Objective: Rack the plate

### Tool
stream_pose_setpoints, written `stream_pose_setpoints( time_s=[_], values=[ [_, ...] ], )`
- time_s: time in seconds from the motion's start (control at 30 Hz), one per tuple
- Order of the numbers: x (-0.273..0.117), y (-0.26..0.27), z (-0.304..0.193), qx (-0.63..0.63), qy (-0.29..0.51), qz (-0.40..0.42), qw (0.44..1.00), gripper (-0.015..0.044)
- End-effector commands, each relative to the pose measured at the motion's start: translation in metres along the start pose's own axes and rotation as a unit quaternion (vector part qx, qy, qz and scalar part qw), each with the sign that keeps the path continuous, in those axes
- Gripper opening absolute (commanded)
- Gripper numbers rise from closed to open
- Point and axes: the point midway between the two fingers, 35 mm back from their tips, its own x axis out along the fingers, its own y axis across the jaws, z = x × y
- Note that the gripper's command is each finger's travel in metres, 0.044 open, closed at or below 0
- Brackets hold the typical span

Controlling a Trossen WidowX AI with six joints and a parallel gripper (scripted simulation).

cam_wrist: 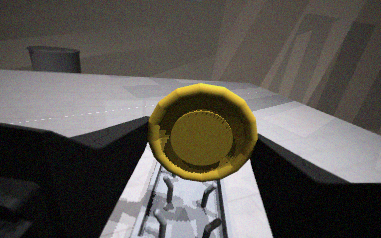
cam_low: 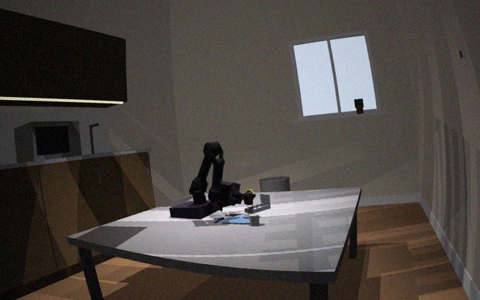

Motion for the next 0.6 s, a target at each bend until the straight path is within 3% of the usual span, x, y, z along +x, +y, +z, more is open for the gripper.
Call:
stream_pose_setpoints(
  time_s=[0.0, 0.57],
  values=[
    [0.003, 0.000, -0.008, -0.004, 0.002, 0.003, 1.000, 0.0000],
    [0.009, 0.000, -0.044, 0.004, 0.010, 0.006, 1.000, 0.0000]
  ],
)
